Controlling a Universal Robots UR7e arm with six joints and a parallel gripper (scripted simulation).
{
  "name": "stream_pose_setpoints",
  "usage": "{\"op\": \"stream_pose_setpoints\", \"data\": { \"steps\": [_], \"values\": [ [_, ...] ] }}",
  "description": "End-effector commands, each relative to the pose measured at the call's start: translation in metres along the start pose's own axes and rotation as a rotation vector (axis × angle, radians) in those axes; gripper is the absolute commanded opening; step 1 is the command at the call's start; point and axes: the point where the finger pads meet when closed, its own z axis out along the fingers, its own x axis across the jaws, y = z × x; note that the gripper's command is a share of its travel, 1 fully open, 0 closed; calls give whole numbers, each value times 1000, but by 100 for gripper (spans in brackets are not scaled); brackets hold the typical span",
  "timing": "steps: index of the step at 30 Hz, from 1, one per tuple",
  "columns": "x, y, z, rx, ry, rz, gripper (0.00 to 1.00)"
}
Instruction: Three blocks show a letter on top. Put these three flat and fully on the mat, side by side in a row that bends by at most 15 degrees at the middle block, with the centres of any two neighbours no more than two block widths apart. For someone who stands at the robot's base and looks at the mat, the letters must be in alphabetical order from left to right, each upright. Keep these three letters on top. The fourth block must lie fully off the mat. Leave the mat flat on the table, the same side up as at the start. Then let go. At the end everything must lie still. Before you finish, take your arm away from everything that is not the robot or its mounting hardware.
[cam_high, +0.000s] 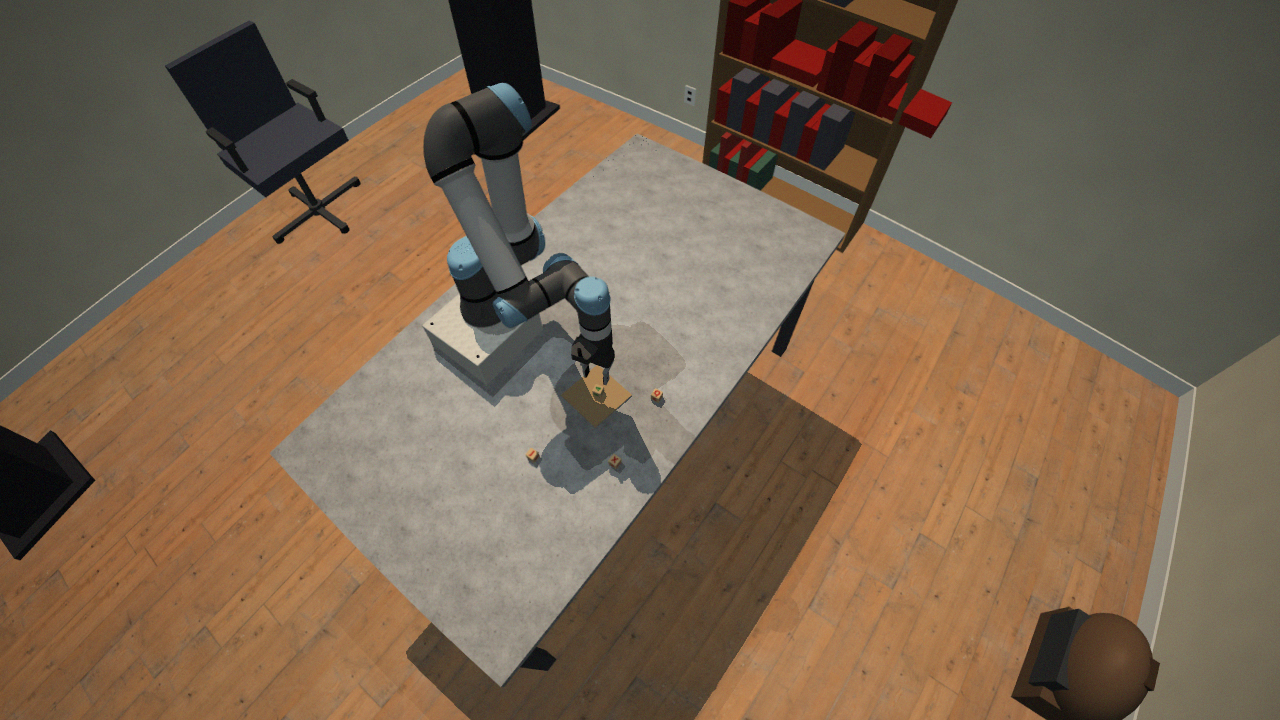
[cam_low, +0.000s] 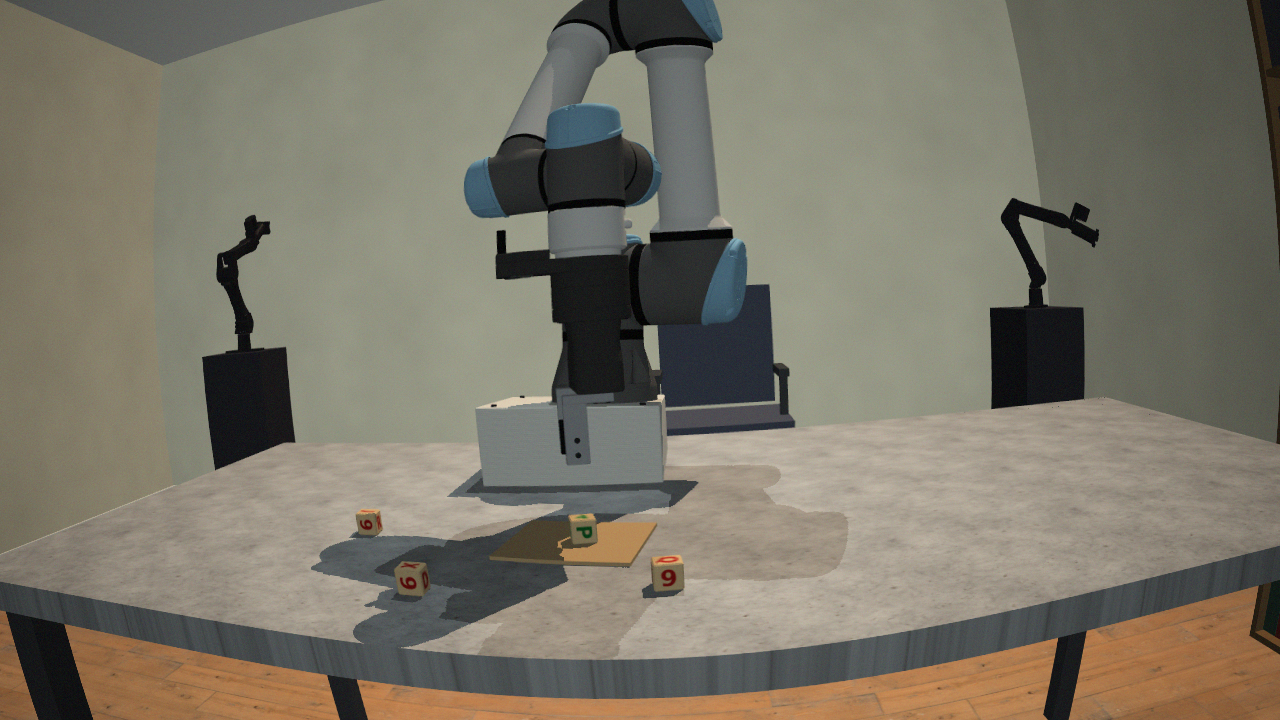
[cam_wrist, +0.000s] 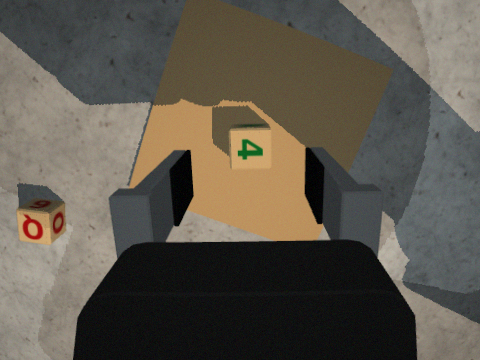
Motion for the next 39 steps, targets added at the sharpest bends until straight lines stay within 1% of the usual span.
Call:
{"op": "stream_pose_setpoints", "data": {
  "steps": [1,9,21,23,39],
  "values": [
    [1,2,2,-2,3,-1,100],
    [2,2,5,-3,4,-1,100],
    [2,2,20,-3,4,-1,100],
    [2,2,20,-3,4,-1,100],
    [2,2,43,-3,4,-1,100]
  ]
}}
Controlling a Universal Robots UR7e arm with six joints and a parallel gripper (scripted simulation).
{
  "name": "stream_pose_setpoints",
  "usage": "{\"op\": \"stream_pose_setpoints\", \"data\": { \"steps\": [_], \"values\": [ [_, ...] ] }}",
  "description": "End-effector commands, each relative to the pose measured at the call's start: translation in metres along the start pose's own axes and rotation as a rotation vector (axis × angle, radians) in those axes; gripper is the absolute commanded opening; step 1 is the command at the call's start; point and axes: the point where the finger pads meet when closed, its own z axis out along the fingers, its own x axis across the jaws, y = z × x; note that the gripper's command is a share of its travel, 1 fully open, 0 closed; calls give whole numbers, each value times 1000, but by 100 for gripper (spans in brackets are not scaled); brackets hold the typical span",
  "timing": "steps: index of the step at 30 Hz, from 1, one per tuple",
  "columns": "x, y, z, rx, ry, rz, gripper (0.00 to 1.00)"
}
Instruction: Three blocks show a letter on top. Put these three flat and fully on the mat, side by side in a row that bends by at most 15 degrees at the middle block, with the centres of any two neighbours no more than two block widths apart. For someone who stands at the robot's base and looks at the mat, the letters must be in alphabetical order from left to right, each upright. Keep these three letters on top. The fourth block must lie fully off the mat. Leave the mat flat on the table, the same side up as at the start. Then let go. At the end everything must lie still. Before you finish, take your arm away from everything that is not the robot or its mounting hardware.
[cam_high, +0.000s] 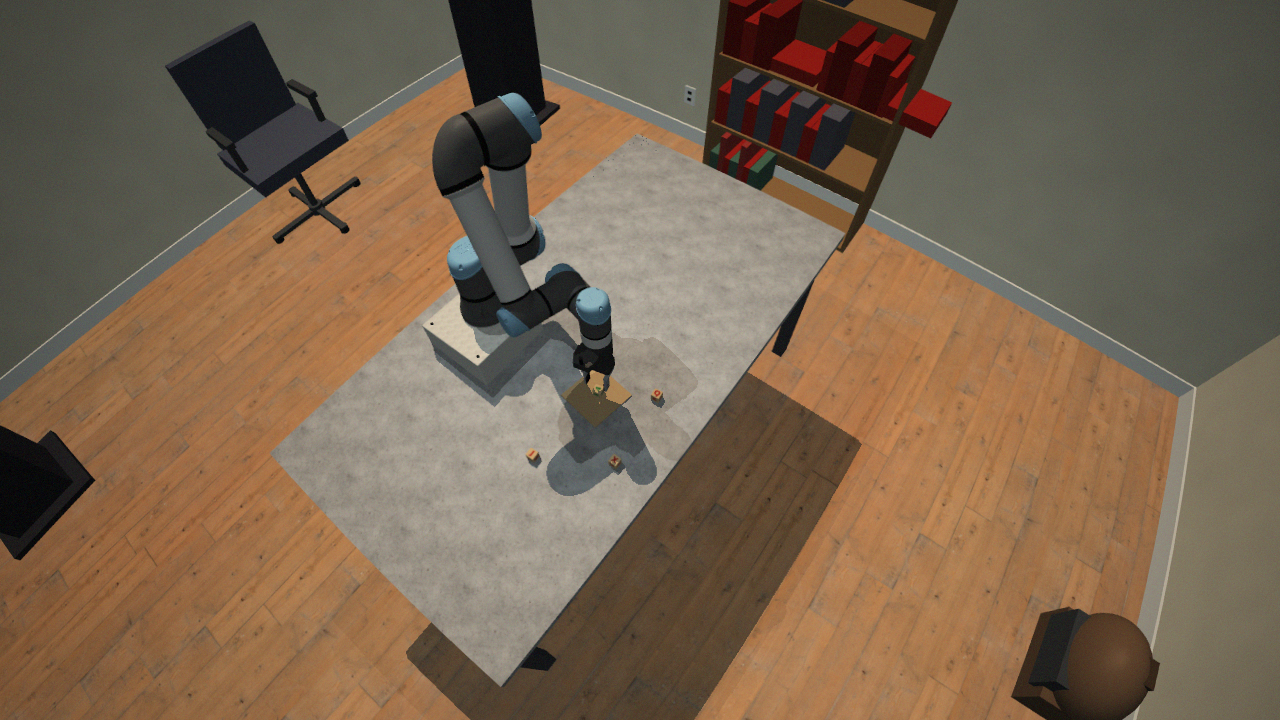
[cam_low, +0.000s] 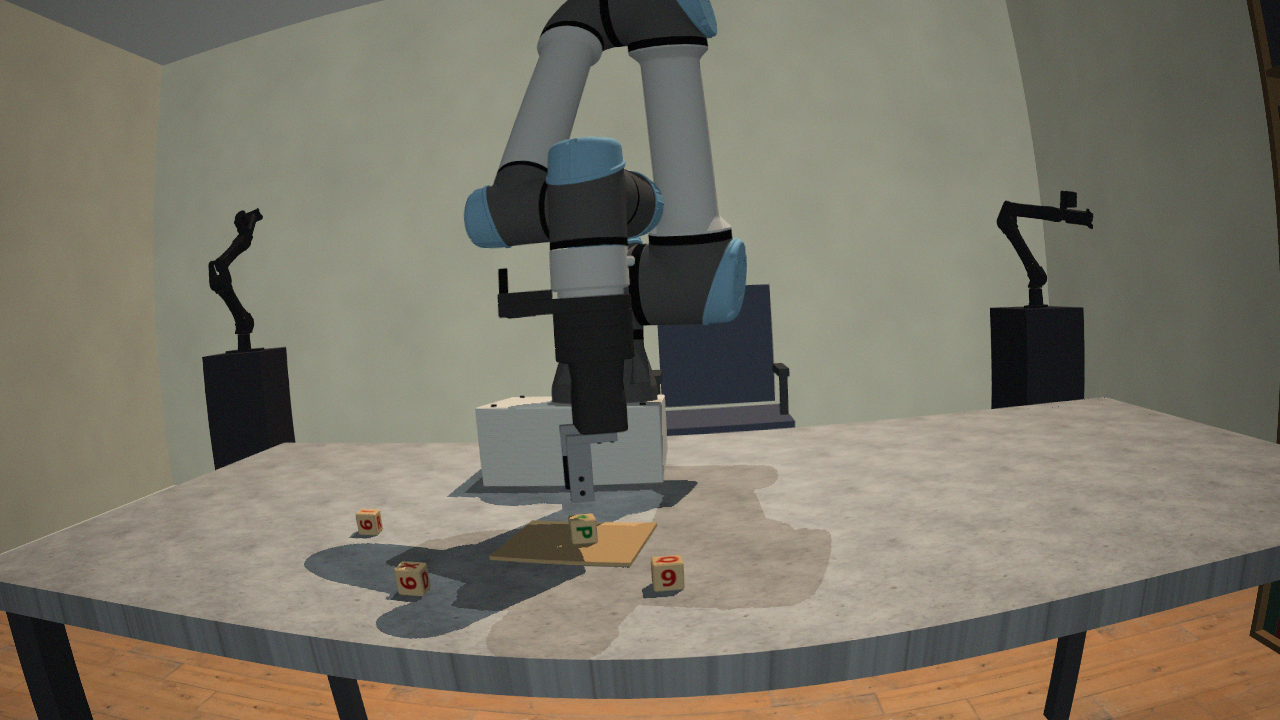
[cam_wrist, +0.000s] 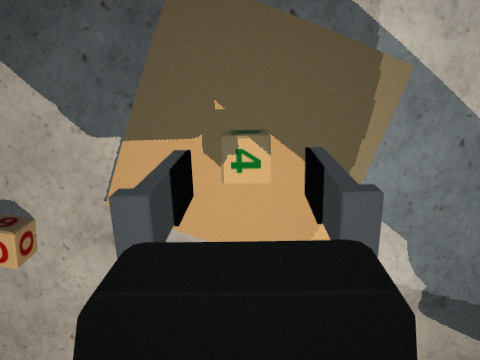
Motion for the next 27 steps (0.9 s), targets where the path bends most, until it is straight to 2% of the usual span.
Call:
{"op": "stream_pose_setpoints", "data": {
  "steps": [1,12,27],
  "values": [
    [0,1,6,0,-2,-2,100],
    [0,1,15,1,-2,-2,100],
    [-1,1,16,2,-4,-2,100]
  ]
}}
